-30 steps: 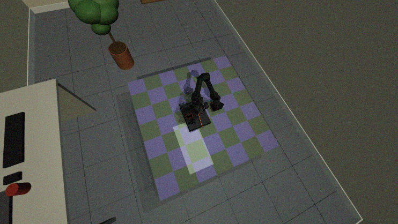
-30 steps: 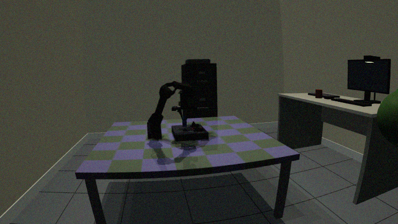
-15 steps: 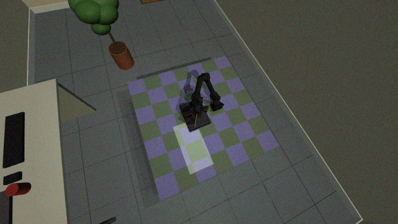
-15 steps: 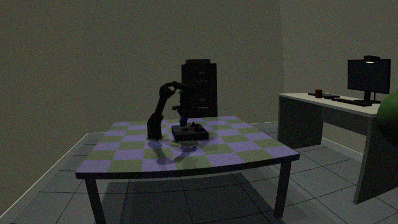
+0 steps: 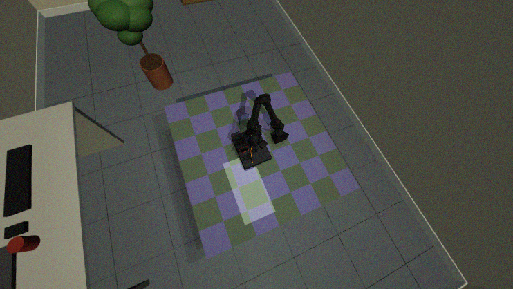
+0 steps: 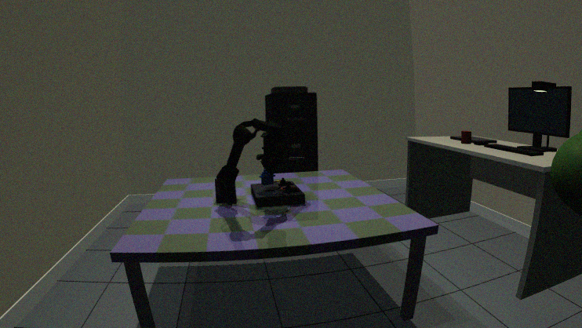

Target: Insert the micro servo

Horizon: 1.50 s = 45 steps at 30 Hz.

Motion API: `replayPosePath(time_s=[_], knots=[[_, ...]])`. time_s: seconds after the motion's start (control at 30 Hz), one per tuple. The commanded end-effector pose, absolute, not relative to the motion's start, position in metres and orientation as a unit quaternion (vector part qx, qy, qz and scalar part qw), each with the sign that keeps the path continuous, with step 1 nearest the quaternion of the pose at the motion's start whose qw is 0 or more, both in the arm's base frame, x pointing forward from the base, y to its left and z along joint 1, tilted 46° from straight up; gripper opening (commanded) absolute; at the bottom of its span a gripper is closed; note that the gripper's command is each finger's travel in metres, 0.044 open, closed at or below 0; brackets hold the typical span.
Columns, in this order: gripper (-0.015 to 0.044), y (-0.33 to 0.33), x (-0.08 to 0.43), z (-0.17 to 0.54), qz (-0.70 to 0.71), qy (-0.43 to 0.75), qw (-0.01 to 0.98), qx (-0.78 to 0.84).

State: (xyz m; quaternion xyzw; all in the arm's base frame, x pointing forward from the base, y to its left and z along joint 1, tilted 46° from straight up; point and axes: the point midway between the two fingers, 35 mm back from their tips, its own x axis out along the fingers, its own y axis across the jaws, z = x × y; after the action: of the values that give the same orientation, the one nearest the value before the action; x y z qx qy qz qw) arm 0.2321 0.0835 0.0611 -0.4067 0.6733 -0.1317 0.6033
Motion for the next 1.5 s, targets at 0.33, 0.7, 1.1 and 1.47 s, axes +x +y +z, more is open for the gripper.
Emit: replayPosePath(time_s=[0.33,0.7,1.1,1.47], knots=[[0.0,0.083,0.232,0.062,-0.251,0.638,0.666,-0.294],[0.0,0.085,0.258,0.063,-0.251,0.637,0.667,-0.294],[0.0,0.088,0.304,0.064,-0.251,0.637,0.668,-0.293],[0.0,0.09,0.341,0.065,-0.251,0.636,0.668,-0.293]])
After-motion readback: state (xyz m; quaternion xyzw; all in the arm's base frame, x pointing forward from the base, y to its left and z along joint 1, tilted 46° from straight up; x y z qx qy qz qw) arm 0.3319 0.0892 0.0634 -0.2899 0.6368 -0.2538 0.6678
